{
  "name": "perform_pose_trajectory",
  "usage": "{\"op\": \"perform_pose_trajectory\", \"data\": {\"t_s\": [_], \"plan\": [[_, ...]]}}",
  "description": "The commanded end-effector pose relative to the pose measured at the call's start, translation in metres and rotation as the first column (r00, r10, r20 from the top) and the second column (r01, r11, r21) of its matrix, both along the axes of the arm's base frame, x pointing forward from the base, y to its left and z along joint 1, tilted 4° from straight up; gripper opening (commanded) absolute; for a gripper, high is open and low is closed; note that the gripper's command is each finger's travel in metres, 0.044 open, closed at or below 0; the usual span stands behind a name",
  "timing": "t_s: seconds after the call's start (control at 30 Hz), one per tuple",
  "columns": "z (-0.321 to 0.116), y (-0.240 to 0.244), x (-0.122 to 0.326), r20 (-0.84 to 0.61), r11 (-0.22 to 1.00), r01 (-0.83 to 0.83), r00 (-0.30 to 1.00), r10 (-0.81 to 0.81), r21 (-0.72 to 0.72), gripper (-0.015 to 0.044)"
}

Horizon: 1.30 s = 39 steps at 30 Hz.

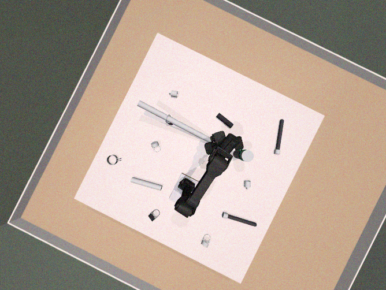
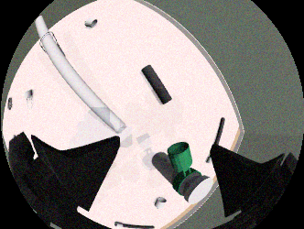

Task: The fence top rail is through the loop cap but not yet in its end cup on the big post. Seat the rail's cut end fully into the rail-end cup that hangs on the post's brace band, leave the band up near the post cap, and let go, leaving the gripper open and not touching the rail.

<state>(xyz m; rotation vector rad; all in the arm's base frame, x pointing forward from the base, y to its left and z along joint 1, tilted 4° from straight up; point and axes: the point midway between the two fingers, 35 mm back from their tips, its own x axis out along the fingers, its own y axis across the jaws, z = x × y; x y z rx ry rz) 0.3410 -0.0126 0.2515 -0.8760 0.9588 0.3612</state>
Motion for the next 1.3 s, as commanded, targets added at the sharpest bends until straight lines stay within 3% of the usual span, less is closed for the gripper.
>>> {"op": "perform_pose_trajectory", "data": {"t_s": [0.0, 0.5, 0.73, 1.27], "plan": [[-0.007, -0.059, 0.013, -0.119, 0.912, -0.287, 0.957, 0.263, -0.292, 0.0440], [-0.007, -0.059, 0.013, -0.119, 0.912, -0.287, 0.957, 0.263, -0.292, 0.0440], [-0.035, -0.060, 0.015, -0.119, 0.912, -0.287, 0.957, 0.263, -0.292, 0.0440], [-0.050, -0.064, 0.025, -0.119, 0.912, -0.287, 0.957, 0.263, -0.293, 0.0440]]}}
